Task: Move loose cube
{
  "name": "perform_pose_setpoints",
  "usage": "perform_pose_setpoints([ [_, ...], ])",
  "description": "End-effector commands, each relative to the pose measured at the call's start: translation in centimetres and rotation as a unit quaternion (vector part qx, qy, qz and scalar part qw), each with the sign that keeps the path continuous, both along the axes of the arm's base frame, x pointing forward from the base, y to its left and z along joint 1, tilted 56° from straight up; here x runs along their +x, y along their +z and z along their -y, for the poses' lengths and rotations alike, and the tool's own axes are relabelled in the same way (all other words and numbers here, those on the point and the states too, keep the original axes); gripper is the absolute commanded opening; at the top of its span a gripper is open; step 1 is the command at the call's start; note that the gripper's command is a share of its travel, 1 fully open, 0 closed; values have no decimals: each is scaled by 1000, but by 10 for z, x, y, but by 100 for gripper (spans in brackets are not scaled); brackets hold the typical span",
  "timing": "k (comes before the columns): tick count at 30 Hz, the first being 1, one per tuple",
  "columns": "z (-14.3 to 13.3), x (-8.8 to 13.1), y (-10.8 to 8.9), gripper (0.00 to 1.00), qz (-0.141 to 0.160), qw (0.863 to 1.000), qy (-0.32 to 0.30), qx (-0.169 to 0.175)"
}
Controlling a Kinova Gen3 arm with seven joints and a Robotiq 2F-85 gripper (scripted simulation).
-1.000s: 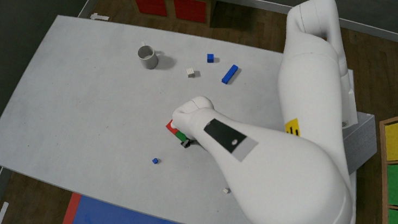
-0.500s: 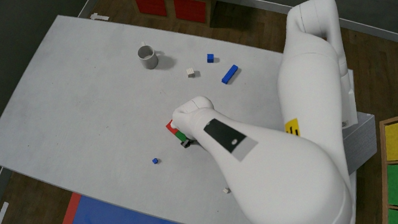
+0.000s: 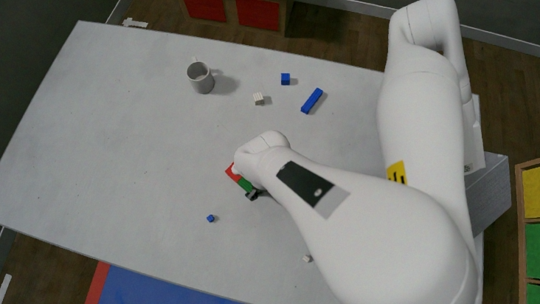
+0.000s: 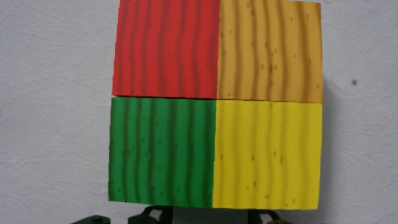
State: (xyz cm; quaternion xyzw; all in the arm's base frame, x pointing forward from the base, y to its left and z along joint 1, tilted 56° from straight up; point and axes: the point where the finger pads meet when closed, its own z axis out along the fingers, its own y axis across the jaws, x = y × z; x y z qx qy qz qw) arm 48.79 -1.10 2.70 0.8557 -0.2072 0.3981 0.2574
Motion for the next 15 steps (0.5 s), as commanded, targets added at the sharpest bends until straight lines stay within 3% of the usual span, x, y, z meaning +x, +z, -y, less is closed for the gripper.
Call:
perform_pose_setpoints([
  [1, -1, 1, 1, 54, 0, 1000, 1, 2],
  [15, 0, 2, 3, 54, 1, 1000, -1, 4],
])
